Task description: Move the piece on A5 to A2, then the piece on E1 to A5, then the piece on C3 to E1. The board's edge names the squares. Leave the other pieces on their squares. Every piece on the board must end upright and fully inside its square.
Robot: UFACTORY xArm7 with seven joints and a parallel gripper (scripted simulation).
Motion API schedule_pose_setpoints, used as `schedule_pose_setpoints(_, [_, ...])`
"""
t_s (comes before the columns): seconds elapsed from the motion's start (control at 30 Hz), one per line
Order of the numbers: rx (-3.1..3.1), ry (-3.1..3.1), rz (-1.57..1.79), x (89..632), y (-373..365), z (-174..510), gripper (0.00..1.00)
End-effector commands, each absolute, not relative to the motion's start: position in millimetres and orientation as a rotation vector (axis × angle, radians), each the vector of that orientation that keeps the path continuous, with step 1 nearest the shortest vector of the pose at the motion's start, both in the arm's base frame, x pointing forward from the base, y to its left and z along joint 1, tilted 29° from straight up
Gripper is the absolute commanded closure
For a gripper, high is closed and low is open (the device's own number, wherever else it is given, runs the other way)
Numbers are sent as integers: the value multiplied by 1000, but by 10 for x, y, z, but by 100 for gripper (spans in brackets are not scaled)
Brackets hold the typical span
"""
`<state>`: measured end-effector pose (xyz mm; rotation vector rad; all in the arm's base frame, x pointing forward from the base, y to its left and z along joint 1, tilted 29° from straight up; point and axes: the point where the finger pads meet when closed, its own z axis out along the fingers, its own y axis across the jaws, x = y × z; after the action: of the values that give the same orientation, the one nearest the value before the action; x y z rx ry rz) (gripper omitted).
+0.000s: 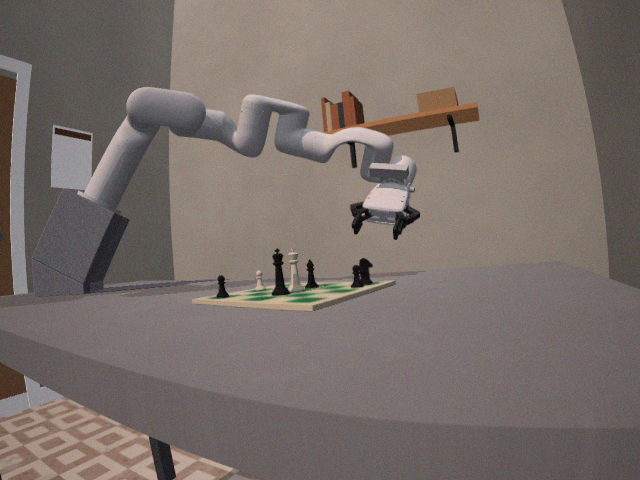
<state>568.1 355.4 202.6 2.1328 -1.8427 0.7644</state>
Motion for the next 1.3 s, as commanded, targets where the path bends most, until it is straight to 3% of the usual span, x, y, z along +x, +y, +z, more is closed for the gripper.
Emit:
schedule_pose_setpoints(0.0, [2134,-1846,767,5685,3553,2051,0])
schedule_pose_setpoints(0.8, [2133,-1846,767,5675,3540,2085,0])
schedule_pose_setpoints(1.27, [2133,-1846,767,5496,3314,2657,0])
